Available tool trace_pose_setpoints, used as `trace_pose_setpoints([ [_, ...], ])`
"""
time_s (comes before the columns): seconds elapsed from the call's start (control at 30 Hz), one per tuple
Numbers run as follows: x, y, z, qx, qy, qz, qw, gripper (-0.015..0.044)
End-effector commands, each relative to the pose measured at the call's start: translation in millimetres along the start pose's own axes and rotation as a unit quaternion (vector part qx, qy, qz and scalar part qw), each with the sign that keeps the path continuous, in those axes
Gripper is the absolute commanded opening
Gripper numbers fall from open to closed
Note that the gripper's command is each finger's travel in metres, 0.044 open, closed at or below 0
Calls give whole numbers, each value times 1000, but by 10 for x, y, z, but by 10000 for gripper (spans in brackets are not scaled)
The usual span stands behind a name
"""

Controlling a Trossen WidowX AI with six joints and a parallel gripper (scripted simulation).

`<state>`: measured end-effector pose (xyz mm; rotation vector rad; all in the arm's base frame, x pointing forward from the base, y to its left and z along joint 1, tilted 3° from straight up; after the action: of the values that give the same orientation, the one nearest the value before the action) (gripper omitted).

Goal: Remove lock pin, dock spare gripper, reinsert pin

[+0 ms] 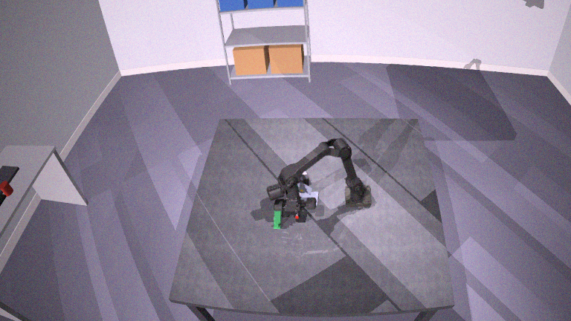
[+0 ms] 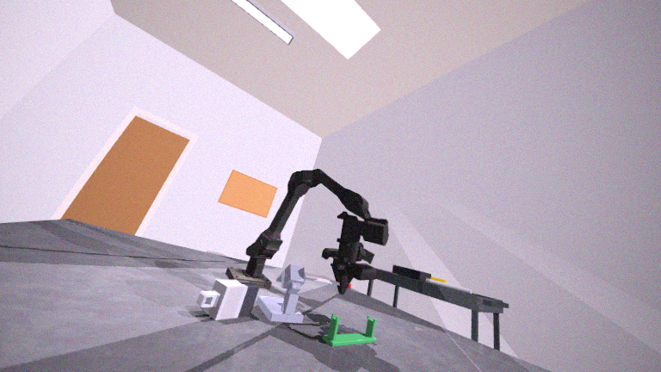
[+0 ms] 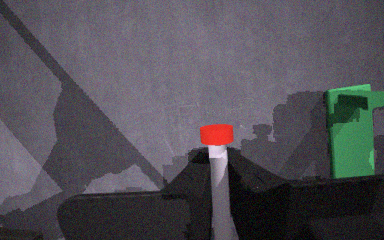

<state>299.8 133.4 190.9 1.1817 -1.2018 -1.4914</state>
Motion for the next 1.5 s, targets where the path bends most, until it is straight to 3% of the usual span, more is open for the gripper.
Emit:
trace_pose_setpoints([
  [0.0, -48, 35, -10, 1, -1, -4, 1000, 0],
  [1.07, -63, 186, 53, -16, -1, 9, 1000, 0],
  [1.47, -274, 275, -197, -16, 9, 10, 1000, 0],
])
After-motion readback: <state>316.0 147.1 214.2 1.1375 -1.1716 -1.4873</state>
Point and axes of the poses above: the point midway between the two fingers, 35 mm back from their tips, its own y axis back along the fingers, its own z axis across the jaws, x = y × z, the point moved 10 cm from there along y, back along the fingers, and after that the axes turned 6 degrees about -y, right-handed, at the moved point
